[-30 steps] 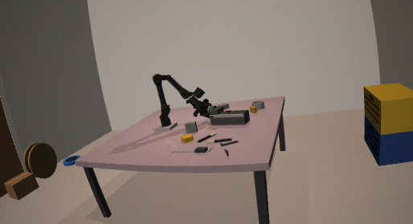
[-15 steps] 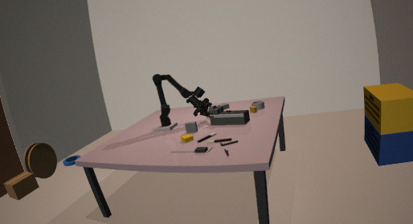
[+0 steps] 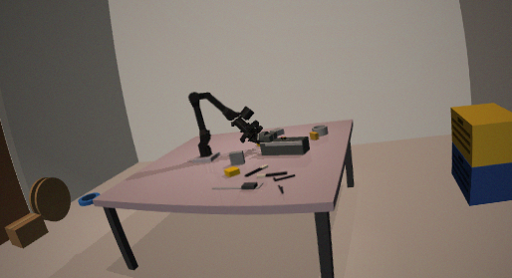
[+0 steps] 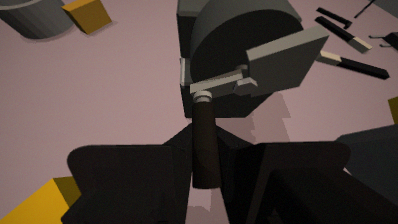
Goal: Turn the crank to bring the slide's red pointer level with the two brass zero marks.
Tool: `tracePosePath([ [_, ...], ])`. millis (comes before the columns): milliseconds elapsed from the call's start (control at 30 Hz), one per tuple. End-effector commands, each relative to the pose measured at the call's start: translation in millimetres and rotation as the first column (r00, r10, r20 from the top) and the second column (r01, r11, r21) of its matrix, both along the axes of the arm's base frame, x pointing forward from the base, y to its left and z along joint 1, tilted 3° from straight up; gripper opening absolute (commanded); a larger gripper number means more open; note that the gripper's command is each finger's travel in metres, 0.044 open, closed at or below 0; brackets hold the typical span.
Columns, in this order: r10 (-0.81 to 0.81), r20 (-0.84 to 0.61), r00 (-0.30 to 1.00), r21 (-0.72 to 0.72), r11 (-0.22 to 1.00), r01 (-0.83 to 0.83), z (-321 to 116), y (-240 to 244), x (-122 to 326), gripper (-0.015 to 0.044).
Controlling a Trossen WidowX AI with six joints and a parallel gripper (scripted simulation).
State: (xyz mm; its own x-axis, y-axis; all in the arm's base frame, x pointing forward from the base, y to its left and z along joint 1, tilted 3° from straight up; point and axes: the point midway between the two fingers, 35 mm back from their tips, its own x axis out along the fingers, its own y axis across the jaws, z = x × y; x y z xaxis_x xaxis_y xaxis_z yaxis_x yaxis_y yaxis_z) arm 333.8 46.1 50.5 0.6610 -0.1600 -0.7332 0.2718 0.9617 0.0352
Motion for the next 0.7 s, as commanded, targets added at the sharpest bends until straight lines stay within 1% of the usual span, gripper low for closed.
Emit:
tracePosePath([
  [0, 0.006, 0.016, 1.0, 0.006, 1.0, -0.006, 9, 4, 1, 0.0],
  [667, 0.006, 0.017, 1.0, 0.006, 1.0, -0.006, 25, 1, 0, 0.0],
])
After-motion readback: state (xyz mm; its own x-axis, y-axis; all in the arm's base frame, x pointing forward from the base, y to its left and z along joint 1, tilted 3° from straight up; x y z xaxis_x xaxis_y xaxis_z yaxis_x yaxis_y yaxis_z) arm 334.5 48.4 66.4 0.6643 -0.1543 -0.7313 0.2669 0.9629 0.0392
